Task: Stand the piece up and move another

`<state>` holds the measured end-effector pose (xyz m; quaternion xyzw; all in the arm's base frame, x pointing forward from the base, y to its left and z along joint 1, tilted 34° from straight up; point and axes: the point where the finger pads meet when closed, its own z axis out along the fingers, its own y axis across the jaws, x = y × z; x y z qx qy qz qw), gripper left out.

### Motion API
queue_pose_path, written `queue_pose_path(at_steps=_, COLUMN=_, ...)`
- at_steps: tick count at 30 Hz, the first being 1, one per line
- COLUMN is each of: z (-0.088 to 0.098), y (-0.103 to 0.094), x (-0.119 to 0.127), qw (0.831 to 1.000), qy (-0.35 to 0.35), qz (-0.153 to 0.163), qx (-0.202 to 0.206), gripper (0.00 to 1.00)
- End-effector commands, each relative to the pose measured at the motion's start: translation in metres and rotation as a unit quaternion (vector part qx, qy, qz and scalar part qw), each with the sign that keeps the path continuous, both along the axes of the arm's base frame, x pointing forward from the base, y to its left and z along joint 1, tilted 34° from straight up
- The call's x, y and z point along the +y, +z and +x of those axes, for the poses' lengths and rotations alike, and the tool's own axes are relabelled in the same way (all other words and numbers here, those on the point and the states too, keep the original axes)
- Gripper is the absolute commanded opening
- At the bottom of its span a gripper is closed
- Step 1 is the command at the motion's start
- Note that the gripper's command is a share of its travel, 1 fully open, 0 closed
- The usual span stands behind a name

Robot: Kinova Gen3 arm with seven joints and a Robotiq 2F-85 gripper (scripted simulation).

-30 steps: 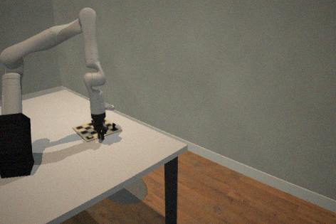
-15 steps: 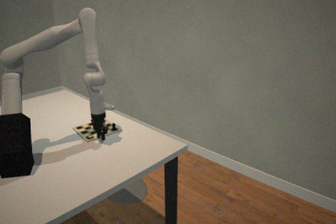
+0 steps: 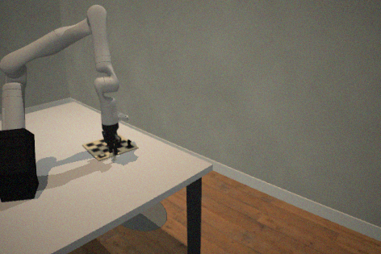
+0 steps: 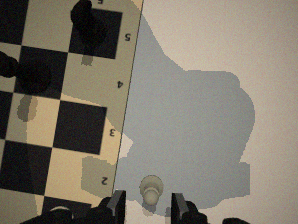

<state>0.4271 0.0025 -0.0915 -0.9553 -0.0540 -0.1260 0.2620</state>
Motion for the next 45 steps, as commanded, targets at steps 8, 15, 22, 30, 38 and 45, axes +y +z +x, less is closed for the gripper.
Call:
queue_pose_path(at_steps=8, z=-0.007, y=0.044, x=-0.028, qw=1.0, qy=-0.002, qz=-0.004, qx=-0.006, gripper=0.34)
queue_pose_path(at_steps=15, z=-0.01, y=0.055, x=-0.035, qw=1.0, qy=-0.002, qz=-0.004, qx=-0.006, gripper=0.34)
queue_pose_path(at_steps=22, z=-0.01, y=0.057, x=-0.036, qw=1.0, qy=-0.002, qz=-0.004, qx=-0.006, gripper=1.0)
queue_pose_path(at_steps=30, z=-0.01, y=0.057, x=-0.036, qw=1.0, qy=-0.002, qz=-0.004, qx=-0.006, gripper=1.0)
queue_pose_path(at_steps=38, z=-0.01, y=0.057, x=-0.036, qw=1.0, qy=-0.002, qz=-0.004, qx=-0.006, gripper=1.0)
queue_pose_path(at_steps=45, z=-0.01, y=0.057, x=-0.035, qw=1.0, qy=-0.003, qz=-0.004, qx=-0.005, gripper=1.0)
